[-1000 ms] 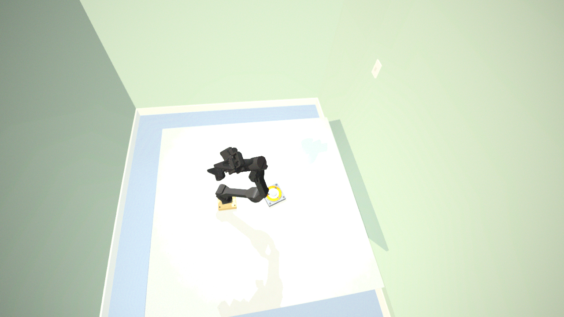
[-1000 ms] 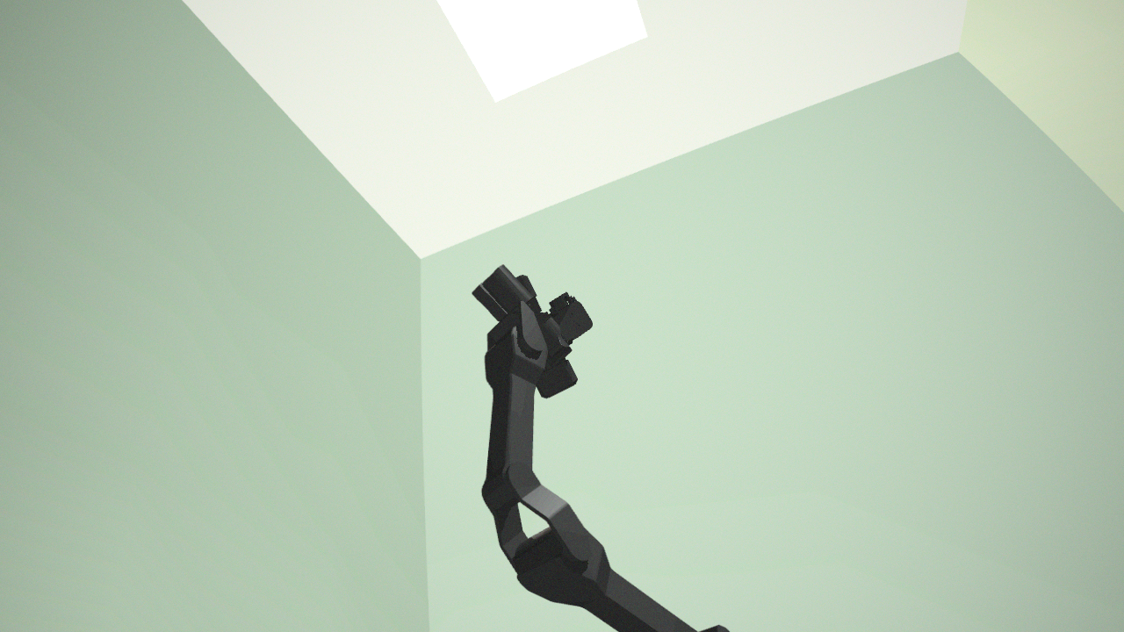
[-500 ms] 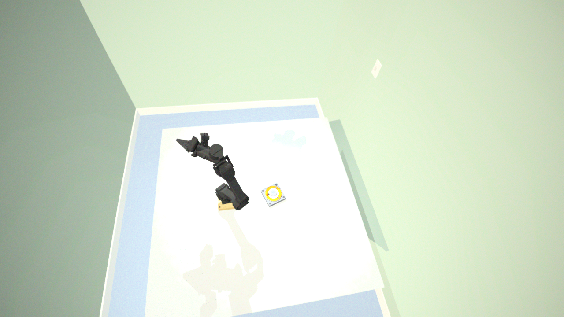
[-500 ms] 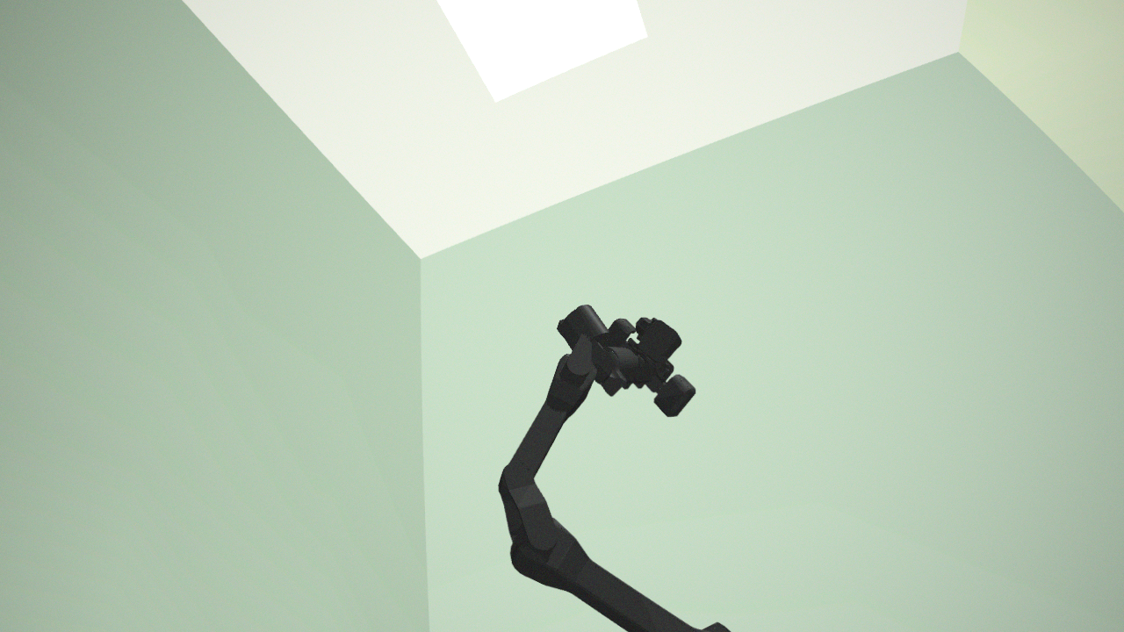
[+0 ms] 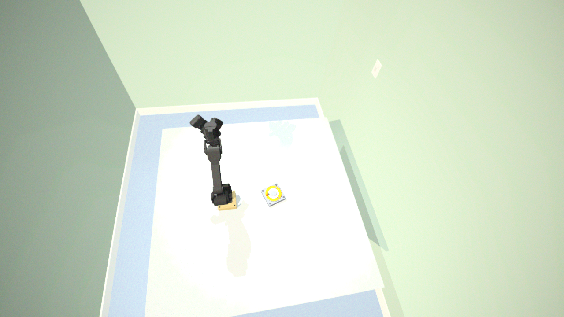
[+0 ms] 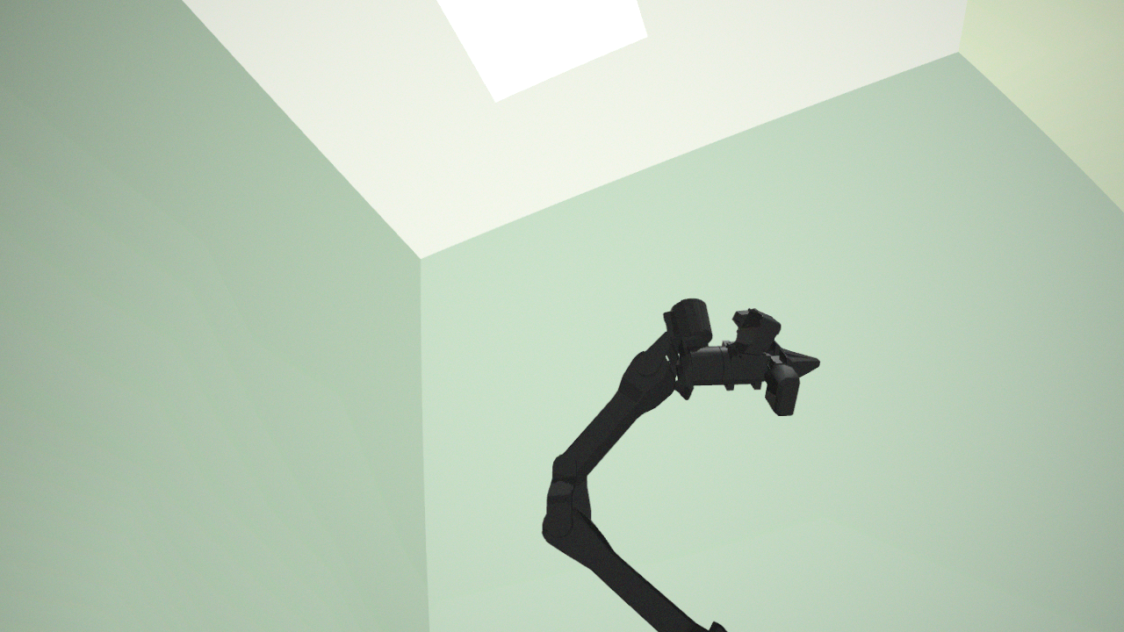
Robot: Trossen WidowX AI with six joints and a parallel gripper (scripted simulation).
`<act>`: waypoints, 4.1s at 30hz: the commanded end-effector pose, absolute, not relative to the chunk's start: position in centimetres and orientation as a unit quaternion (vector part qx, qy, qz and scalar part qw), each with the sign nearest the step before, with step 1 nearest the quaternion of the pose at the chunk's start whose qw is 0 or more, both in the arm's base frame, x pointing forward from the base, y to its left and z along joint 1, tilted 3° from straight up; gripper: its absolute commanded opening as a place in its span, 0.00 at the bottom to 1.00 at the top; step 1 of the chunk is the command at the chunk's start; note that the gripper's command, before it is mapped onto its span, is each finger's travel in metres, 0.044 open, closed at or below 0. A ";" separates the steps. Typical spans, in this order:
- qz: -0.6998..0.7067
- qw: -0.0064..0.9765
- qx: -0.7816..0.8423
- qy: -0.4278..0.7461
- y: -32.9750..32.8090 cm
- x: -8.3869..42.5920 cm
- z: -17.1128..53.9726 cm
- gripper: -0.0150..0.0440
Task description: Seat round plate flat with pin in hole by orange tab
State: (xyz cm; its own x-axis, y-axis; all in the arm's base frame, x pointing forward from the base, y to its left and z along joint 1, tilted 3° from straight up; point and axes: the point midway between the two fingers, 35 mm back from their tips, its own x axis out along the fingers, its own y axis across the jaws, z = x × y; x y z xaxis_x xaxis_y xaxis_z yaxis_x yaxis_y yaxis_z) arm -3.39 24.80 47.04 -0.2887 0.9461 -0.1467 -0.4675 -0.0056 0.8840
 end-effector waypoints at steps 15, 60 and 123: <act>0.324 0.808 0.173 0.461 24.6 19.2 31.0 0.25; -0.047 0.705 0.018 0.707 -4.2 25.6 4.2 0.25; -0.045 0.706 0.019 0.707 2.0 27.4 4.1 0.25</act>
